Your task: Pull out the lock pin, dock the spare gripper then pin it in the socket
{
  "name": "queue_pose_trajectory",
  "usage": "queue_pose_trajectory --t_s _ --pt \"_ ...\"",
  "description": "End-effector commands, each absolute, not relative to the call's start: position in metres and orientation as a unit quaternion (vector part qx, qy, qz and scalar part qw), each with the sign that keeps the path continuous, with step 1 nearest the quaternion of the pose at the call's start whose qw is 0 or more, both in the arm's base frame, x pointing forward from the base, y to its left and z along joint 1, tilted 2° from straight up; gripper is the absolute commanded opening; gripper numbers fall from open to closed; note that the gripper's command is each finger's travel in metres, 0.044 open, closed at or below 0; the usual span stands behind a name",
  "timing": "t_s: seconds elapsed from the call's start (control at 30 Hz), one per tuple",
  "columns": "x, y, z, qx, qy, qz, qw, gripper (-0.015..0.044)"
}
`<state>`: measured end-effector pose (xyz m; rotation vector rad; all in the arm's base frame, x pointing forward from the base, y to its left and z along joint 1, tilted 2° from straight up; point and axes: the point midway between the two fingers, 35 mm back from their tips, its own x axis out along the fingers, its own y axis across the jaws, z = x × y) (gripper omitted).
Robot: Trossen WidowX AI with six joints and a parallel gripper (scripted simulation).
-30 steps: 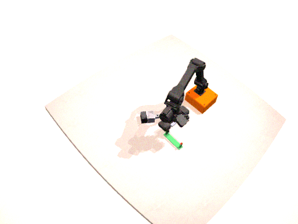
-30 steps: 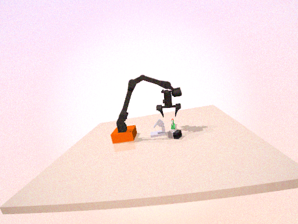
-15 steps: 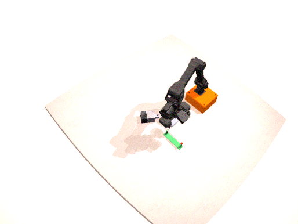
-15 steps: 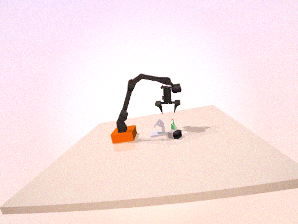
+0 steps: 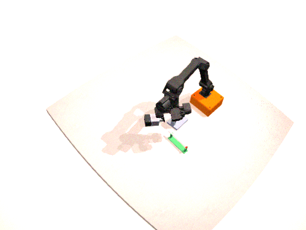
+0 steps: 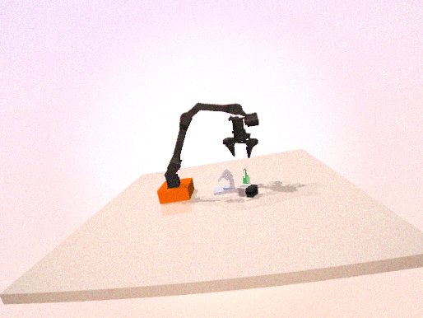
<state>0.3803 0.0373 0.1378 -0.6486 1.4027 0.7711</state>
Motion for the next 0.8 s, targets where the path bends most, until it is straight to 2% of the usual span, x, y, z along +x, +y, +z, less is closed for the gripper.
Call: queue_pose_trajectory --t_s 0.0,0.13,0.3,0.77 --pt "0.384 -0.009 0.129 -0.129 0.679 0.161 0.704 0.0440" --pt "0.384 -0.053 0.122 0.038 0.691 -0.023 0.721 0.0440" --pt "0.378 -0.099 0.116 0.217 0.652 -0.218 0.693 0.0440" --pt "0.379 -0.102 0.109 0.226 0.649 -0.227 0.690 0.0440"
